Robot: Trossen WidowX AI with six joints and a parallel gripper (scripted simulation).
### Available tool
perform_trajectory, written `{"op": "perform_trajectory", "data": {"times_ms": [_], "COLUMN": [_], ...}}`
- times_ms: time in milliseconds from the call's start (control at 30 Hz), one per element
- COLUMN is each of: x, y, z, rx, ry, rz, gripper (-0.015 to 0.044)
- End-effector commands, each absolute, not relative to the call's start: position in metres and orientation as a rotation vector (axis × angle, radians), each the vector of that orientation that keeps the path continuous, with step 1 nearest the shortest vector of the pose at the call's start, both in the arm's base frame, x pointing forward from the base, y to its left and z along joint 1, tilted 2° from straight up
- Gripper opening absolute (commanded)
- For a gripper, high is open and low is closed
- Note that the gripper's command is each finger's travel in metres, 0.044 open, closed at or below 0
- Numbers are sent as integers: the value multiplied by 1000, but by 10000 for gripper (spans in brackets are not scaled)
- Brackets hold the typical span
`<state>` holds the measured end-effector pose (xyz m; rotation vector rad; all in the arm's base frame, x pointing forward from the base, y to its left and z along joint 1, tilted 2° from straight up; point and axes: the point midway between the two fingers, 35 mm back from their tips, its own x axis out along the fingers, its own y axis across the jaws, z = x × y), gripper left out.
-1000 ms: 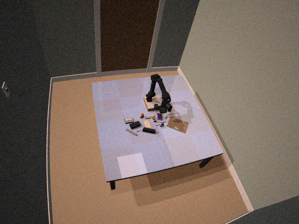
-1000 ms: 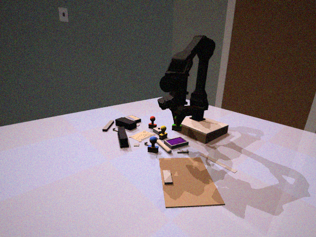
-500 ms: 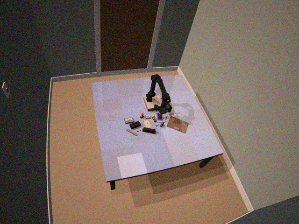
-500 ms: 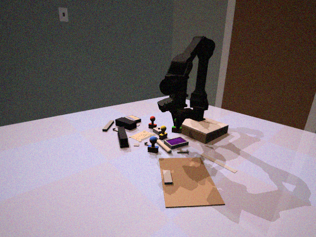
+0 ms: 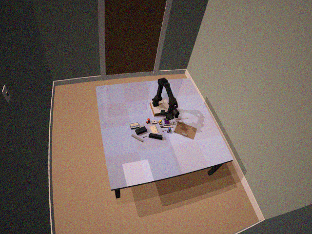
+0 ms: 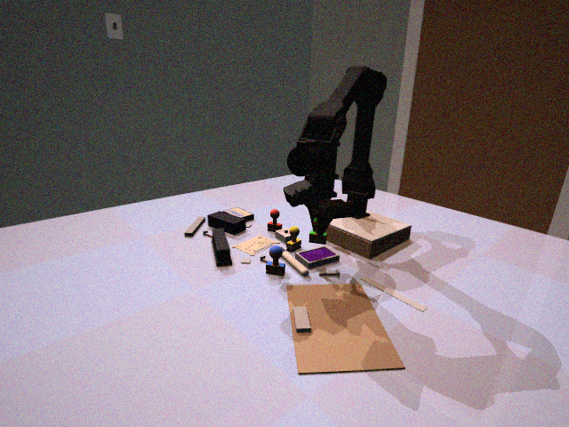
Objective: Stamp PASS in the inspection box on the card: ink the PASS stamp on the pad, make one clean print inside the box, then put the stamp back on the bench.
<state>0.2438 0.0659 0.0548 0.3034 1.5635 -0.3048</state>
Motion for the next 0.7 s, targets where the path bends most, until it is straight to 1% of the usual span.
{"op": "perform_trajectory", "data": {"times_ms": [0, 667], "x": [243, 242], "y": [66, 66], "z": [51, 38], "rx": [307, 305], "ry": [1567, 1567], "rz": [-307, -307], "gripper": [0, 0]}}
